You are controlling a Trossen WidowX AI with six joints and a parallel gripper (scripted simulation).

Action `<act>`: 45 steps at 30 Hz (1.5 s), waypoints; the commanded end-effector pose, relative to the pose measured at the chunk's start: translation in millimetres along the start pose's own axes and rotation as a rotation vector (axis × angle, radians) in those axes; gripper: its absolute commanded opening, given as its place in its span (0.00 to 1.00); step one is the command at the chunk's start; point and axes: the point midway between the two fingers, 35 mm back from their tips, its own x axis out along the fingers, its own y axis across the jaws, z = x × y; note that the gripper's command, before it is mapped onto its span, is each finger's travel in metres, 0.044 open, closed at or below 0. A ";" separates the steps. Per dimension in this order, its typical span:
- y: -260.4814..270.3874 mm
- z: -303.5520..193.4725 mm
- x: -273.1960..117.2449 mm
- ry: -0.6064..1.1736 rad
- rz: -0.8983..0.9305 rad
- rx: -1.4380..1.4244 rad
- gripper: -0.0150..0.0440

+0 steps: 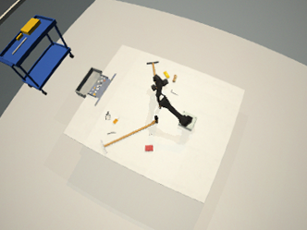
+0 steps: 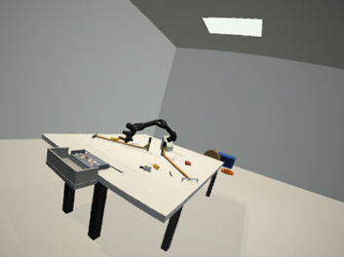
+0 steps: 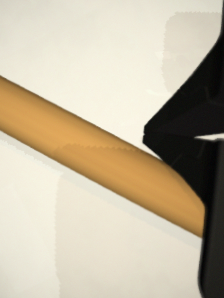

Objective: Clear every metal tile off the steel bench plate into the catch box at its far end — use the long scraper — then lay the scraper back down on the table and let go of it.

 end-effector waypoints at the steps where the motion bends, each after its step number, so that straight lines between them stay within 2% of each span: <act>1: 5.4 4.6 0.7 -0.007 0.000 -0.003 0.25; 45: 45.8 17.6 6.9 -0.007 0.003 -0.003 0.25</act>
